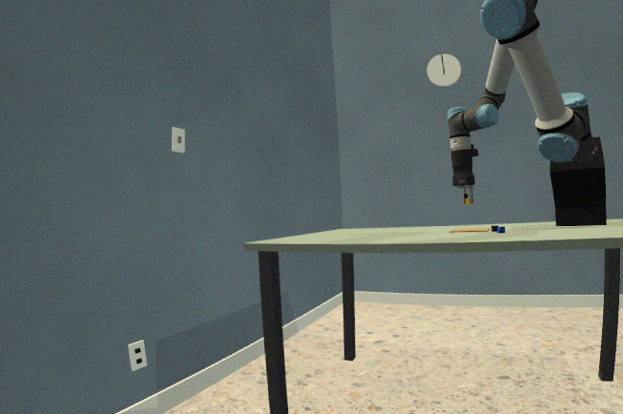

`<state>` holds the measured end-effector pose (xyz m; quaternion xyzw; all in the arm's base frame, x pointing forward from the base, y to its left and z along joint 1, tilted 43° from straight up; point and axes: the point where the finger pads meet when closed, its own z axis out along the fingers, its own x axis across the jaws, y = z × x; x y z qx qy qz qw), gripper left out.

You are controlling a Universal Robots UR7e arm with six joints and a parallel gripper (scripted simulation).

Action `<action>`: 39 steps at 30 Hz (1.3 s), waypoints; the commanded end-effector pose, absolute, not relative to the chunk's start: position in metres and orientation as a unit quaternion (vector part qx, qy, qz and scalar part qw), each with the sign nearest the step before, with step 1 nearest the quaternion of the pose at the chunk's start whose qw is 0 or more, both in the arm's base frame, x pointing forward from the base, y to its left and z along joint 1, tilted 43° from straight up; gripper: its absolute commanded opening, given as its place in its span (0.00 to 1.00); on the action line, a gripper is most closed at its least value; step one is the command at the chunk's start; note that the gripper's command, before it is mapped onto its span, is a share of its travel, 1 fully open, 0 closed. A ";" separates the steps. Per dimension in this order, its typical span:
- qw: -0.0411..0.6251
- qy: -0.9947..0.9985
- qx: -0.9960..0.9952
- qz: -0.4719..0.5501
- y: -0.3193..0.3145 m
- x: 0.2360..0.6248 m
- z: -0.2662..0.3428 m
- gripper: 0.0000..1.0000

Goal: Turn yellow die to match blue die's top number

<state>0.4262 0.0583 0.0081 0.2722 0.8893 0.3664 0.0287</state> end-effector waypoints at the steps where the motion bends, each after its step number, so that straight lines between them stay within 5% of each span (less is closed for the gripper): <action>1: 0.027 0.887 0.276 0.369 0.035 0.430 -0.019 0.40; 16: 0.034 0.876 0.274 0.396 0.035 0.430 -0.020 0.40; 39: 0.101 0.754 0.257 0.596 0.034 0.429 -0.024 0.40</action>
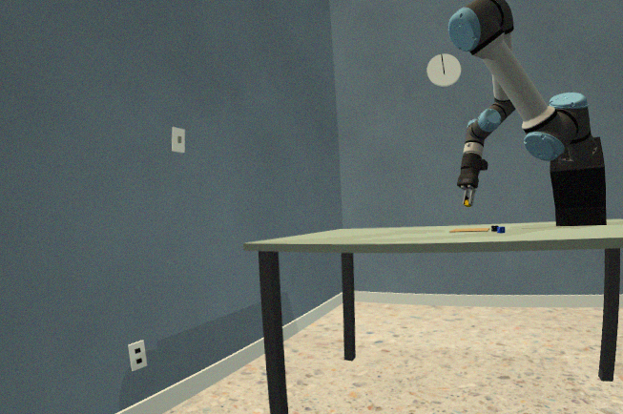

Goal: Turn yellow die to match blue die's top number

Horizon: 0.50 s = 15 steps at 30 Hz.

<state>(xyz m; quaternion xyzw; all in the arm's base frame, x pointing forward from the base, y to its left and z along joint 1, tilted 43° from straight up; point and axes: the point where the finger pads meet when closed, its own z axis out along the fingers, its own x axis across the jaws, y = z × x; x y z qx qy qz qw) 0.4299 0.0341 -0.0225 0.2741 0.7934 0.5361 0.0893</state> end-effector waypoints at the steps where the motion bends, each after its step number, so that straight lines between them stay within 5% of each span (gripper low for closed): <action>1: 0.103 0.747 0.256 0.606 0.034 0.428 -0.025 0.40; 15: 0.135 0.666 0.242 0.692 0.033 0.427 -0.027 0.40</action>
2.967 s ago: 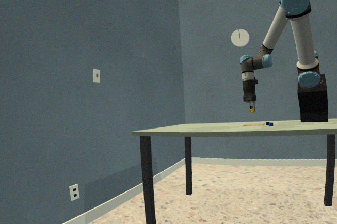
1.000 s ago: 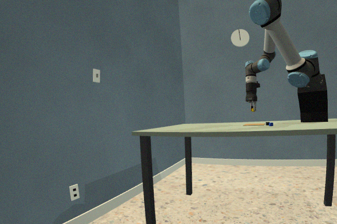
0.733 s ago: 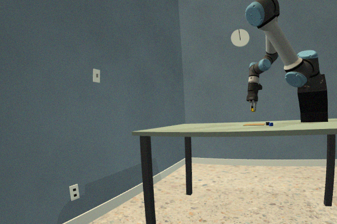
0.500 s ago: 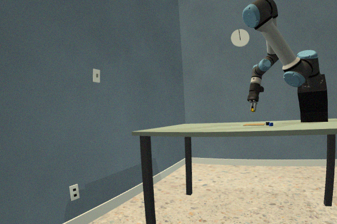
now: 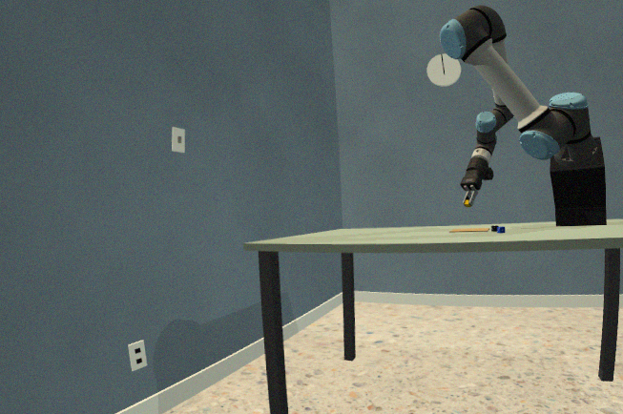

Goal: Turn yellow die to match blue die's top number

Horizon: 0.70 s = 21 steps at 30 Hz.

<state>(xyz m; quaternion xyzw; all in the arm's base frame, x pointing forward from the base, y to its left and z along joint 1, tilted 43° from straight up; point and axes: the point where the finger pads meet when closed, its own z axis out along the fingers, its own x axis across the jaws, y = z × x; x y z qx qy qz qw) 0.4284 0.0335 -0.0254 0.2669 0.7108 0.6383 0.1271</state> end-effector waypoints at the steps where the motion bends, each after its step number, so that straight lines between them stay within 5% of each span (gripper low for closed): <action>1: 0.137 0.660 0.240 0.699 0.033 0.427 -0.027 0.40; 21: 0.163 0.576 0.223 0.769 0.032 0.425 -0.029 0.40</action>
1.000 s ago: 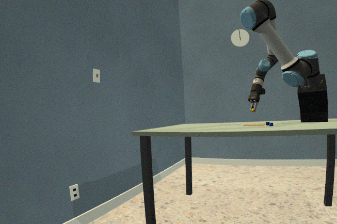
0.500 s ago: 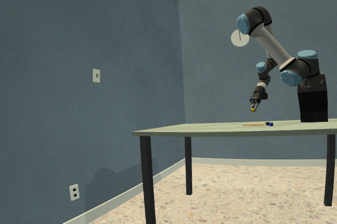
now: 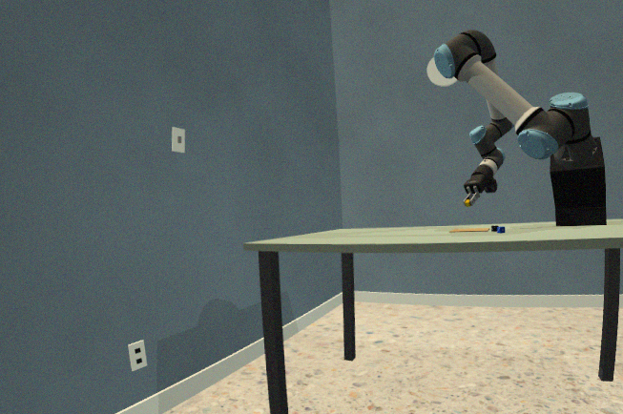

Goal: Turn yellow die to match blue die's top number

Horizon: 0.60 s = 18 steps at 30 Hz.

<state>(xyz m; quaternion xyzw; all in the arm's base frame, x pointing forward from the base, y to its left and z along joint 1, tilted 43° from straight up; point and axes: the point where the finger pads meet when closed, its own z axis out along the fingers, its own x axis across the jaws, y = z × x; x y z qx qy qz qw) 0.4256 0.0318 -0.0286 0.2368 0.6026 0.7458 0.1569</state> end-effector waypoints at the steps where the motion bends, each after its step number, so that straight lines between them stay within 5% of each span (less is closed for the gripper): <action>1: 0.164 0.575 0.223 0.770 0.032 0.425 -0.029 0.40; 18: 0.165 0.570 0.222 0.773 0.034 0.426 -0.032 0.40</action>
